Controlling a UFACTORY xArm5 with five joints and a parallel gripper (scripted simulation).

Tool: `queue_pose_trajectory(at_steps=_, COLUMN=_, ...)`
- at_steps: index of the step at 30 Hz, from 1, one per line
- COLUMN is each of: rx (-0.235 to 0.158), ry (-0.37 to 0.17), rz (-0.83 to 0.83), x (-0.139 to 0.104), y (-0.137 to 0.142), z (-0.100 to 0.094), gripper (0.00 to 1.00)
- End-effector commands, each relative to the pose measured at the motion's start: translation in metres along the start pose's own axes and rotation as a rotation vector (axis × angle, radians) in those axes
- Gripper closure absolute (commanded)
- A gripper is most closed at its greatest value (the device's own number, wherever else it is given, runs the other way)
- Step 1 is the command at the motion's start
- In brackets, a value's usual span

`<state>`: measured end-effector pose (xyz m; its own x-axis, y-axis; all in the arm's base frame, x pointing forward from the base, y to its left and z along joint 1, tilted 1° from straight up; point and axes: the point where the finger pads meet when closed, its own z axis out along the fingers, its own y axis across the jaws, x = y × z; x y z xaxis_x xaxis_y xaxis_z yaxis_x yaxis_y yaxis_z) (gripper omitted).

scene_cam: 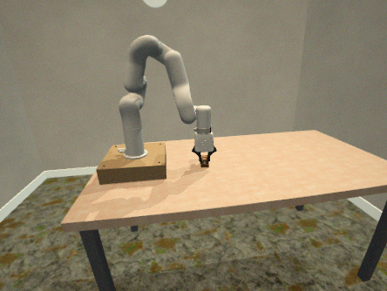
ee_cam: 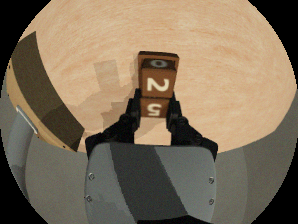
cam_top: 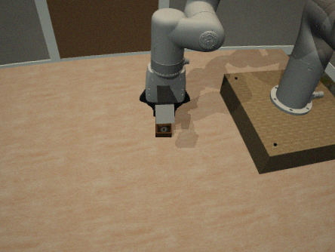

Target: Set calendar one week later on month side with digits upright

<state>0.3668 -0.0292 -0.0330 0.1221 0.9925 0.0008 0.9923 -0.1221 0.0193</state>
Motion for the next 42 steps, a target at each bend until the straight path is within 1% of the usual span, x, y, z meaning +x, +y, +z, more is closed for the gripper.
queue_pose_trajectory(at_steps=1, rx=-0.003, ry=0.0, rz=0.0, x=0.0, y=0.001, z=-0.001, gripper=0.71)
queue_pose_trajectory(at_steps=31, rx=-0.003, ry=0.0, rz=0.0, x=0.0, y=0.001, z=-0.002, gripper=0.71)
queue_pose_trajectory(at_steps=34, rx=-0.003, ry=0.0, rz=0.0, x=0.0, y=0.001, z=-0.01, gripper=0.71)
queue_pose_trajectory(at_steps=37, rx=-0.003, ry=0.0, rz=0.0, x=0.0, y=0.001, z=-0.027, gripper=0.71)
queue_pose_trajectory(at_steps=39, rx=-0.003, ry=0.0, rz=0.0, x=0.0, y=0.001, z=-0.027, gripper=0.71)
queue_pose_trajectory(at_steps=42, rx=-0.003, ry=0.0, rz=0.0, x=0.0, y=0.001, z=-0.049, gripper=0.71)
